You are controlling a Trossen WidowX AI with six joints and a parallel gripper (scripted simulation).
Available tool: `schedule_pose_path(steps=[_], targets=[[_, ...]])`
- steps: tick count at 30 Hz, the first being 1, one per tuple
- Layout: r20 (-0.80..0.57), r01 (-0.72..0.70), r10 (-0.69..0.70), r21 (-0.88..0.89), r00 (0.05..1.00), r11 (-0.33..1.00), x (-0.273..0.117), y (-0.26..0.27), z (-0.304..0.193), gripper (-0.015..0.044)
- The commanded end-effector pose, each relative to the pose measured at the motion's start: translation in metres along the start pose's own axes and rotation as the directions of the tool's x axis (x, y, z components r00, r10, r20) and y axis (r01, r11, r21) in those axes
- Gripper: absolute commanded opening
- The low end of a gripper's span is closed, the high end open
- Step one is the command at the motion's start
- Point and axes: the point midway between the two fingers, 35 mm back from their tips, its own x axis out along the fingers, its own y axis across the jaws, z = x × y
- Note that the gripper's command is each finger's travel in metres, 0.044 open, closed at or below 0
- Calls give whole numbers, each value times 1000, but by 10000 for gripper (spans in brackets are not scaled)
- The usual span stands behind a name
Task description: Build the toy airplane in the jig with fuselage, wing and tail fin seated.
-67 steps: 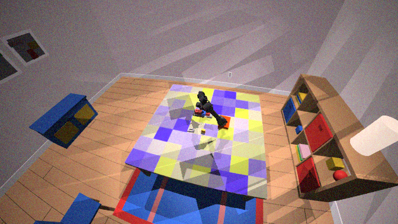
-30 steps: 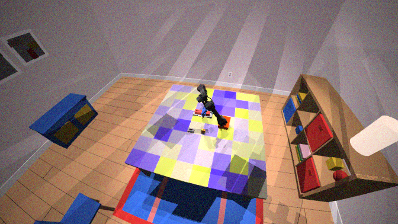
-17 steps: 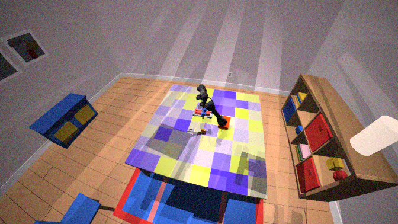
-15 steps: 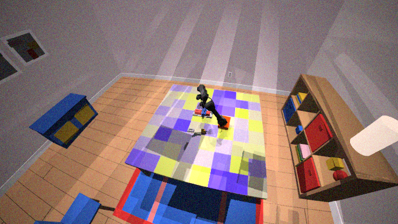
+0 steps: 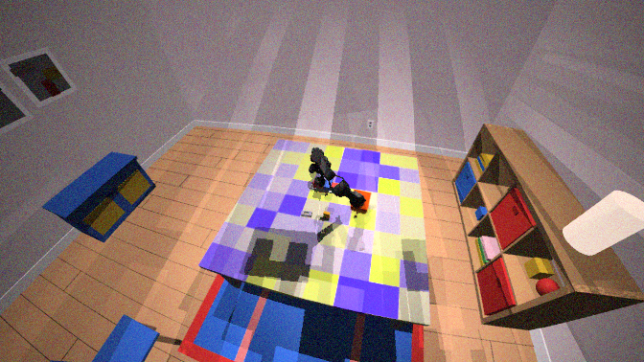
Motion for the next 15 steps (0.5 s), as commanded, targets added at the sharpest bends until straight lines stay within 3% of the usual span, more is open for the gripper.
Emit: schedule_pose_path(steps=[1,10,15], targets=[[11,-1,1,17,1000,1000,-1,52,-12,440],[46,-12,11,11,999,1000,7,149,-60,440],[47,-17,16,17,999,1000,9,159,-68,440]])
